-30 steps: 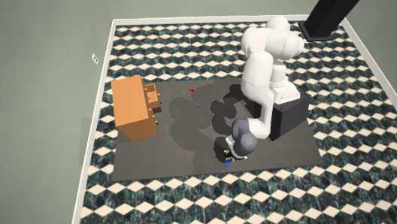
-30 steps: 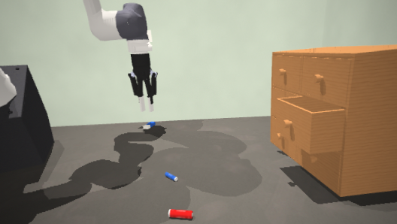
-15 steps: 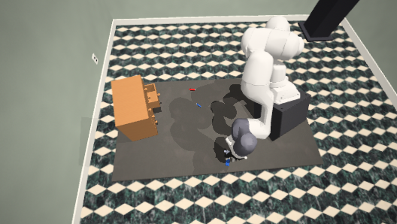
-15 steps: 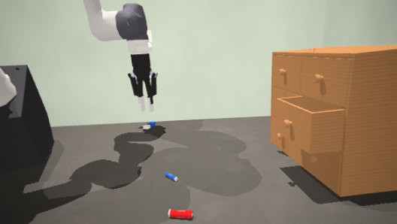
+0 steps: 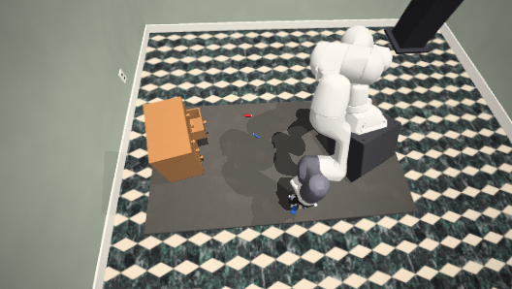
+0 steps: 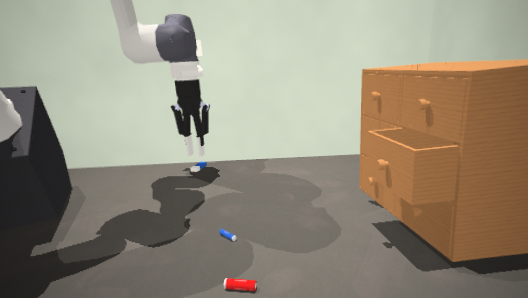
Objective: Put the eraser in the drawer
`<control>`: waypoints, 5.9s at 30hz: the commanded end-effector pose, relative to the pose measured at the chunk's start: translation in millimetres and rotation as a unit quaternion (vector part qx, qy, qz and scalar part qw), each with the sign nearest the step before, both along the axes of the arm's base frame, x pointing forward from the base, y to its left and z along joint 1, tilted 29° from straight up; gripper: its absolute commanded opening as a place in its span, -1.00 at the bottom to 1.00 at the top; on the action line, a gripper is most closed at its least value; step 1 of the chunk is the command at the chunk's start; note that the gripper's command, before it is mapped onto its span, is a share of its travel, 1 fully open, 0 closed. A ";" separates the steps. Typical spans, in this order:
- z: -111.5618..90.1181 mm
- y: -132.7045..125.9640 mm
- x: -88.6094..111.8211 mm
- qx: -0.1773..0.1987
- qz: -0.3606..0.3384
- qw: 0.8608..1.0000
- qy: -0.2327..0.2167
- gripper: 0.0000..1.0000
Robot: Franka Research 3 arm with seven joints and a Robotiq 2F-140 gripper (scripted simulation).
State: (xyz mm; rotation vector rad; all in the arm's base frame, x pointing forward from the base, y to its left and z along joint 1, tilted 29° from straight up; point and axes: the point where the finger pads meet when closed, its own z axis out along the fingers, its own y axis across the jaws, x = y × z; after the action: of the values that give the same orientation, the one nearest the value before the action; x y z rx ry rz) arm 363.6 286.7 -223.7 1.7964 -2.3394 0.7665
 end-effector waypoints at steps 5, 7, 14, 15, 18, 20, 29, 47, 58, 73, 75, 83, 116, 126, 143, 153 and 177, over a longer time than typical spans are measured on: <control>-14.4 -4.2 6.1 0.006 -0.003 1.000 -0.003 -0.38; -16.2 -5.0 6.6 0.006 -0.003 1.000 -0.003 -0.38; -23.4 -8.4 8.5 0.006 -0.003 1.000 -0.003 -0.38; -23.7 -8.5 8.6 0.006 -0.003 1.000 -0.003 -0.38; -23.9 -8.6 8.6 0.006 -0.003 1.000 -0.003 -0.38; -23.9 -8.6 8.6 0.006 -0.003 1.000 -0.003 -0.38; -23.9 -8.6 8.6 0.006 -0.003 1.000 -0.003 -0.38; -23.8 -8.1 10.1 0.006 -0.003 1.000 -0.003 -0.38; -23.8 -8.1 10.2 0.006 -0.003 1.000 -0.003 -0.38; -23.7 -8.2 10.1 0.006 -0.003 1.000 -0.003 -0.38; -23.7 -8.4 10.1 0.006 -0.003 1.000 -0.003 -0.38; -23.5 -8.9 9.8 0.006 -0.003 1.000 -0.003 -0.38; -23.2 -9.6 9.4 0.006 -0.003 1.000 -0.003 -0.38; -23.2 -9.6 9.4 0.006 -0.003 1.000 -0.003 -0.38; -33.8 -14.9 12.1 0.006 -0.003 1.000 -0.003 -0.38; -40.7 -18.3 13.9 0.006 -0.003 1.000 -0.003 -0.38; -40.7 -18.3 13.9 0.006 -0.003 1.000 -0.003 -0.60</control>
State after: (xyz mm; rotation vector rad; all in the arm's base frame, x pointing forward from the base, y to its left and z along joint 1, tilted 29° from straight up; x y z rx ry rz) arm 376.0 268.5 -264.2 1.8020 -2.3450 0.7609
